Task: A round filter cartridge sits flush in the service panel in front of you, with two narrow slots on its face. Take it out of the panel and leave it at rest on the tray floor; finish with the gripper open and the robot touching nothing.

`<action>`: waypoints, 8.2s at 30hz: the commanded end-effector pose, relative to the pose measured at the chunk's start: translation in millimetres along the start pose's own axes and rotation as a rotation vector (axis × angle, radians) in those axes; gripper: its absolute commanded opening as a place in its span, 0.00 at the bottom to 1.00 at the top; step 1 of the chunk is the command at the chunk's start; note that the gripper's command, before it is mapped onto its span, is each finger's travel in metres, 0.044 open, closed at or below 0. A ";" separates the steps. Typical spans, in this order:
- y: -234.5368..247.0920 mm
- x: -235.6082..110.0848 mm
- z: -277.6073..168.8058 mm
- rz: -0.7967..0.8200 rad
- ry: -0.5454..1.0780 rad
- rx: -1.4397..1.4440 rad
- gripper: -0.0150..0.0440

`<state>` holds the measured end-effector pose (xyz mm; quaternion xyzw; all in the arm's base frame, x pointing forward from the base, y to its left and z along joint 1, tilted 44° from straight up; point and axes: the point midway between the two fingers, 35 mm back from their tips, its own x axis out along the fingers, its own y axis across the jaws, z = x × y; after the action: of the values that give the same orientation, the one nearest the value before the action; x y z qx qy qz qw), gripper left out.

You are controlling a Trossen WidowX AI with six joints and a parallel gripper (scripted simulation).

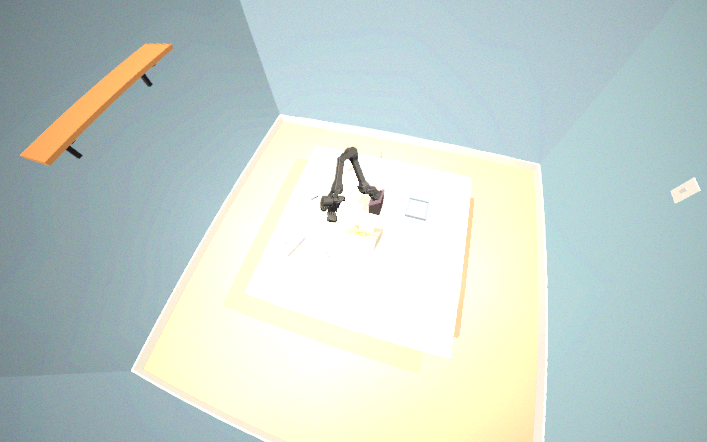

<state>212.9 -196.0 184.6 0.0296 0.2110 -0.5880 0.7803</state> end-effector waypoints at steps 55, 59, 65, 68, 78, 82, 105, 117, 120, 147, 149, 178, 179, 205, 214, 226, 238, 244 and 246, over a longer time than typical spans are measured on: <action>193.5 -252.8 -132.3 0.826 -0.234 -0.594 0.44; 198.2 -248.3 -132.0 0.826 -0.235 -0.594 0.44; 204.9 -241.5 -131.2 0.827 -0.240 -0.592 0.44; 208.2 -237.9 -130.5 0.827 -0.243 -0.592 0.44; 208.6 -235.0 -131.8 0.827 -0.244 -0.591 0.44; 208.6 -235.0 -132.1 0.827 -0.244 -0.591 0.44; 212.1 -234.8 -130.7 0.827 -0.245 -0.591 0.44; 212.0 -234.3 -130.6 0.827 -0.245 -0.591 0.44; 212.0 -234.3 -130.7 0.827 -0.245 -0.591 0.44; 219.5 -227.6 -131.1 0.827 -0.245 -0.590 0.44; 220.0 -227.2 -131.1 0.827 -0.245 -0.590 0.44; 221.4 -227.6 -130.6 0.827 -0.254 -0.589 0.25; 221.4 -227.6 -130.6 0.827 -0.254 -0.589 0.25; 225.1 -222.7 -131.1 0.707 -0.596 -1.357 0.25; 225.5 -222.4 -131.1 0.631 -0.728 -1.646 0.25; 225.7 -222.2 -131.1 0.499 -0.904 -2.028 0.25; 215.9 -234.0 -133.6 0.481 -0.927 -2.101 0.25; 195.5 -253.4 -134.9 0.496 -0.909 -2.082 0.25; 188.1 -259.4 -134.4 0.498 -0.906 -2.075 0.25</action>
<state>305.1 128.4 114.4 -0.7997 0.2835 0.0763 0.5238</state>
